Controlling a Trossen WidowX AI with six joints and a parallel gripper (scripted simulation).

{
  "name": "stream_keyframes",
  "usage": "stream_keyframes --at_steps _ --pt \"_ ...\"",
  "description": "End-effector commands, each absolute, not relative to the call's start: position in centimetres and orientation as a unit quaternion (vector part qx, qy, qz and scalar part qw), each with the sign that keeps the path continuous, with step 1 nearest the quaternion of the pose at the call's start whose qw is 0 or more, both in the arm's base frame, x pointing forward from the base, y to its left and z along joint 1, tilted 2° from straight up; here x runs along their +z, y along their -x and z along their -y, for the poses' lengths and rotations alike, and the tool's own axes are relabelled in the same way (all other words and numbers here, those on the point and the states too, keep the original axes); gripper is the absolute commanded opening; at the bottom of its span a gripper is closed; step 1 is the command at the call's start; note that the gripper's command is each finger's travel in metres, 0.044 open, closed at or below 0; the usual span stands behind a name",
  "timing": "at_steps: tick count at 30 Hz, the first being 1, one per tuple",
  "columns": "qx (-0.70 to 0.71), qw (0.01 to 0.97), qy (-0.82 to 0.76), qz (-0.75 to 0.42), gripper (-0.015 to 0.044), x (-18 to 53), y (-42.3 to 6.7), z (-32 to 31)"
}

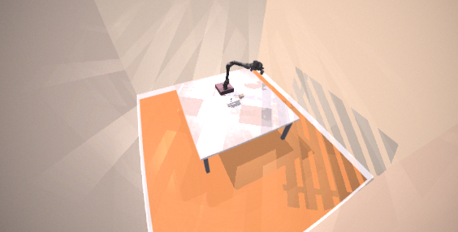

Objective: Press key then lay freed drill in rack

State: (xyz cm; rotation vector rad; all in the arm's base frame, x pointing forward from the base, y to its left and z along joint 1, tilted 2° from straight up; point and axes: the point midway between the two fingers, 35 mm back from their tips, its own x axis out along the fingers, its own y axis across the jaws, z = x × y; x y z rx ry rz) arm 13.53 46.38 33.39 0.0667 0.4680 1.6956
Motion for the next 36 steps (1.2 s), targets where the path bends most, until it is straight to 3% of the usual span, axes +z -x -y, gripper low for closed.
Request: stream_keyframes --at_steps 1,10,18,25,32,36 --pt "0.681 0.69 -0.012 -0.245 0.0 30.4 -18.6 -44.3" --pt "0.503 0.786 0.028 -0.358 0.0 23.0 -29.4 -34.9" --pt "0.336 0.813 0.059 -0.471 0.0 17.0 -34.4 -23.3" --pt "0.196 0.788 0.076 -0.579 0.0 12.9 -34.4 -11.9" --pt "0.08 0.718 0.075 -0.688 0.0 10.3 -30.5 -1.6" --pt "0.063 0.699 0.075 -0.708 0.0 10.0 -29.4 0.1"
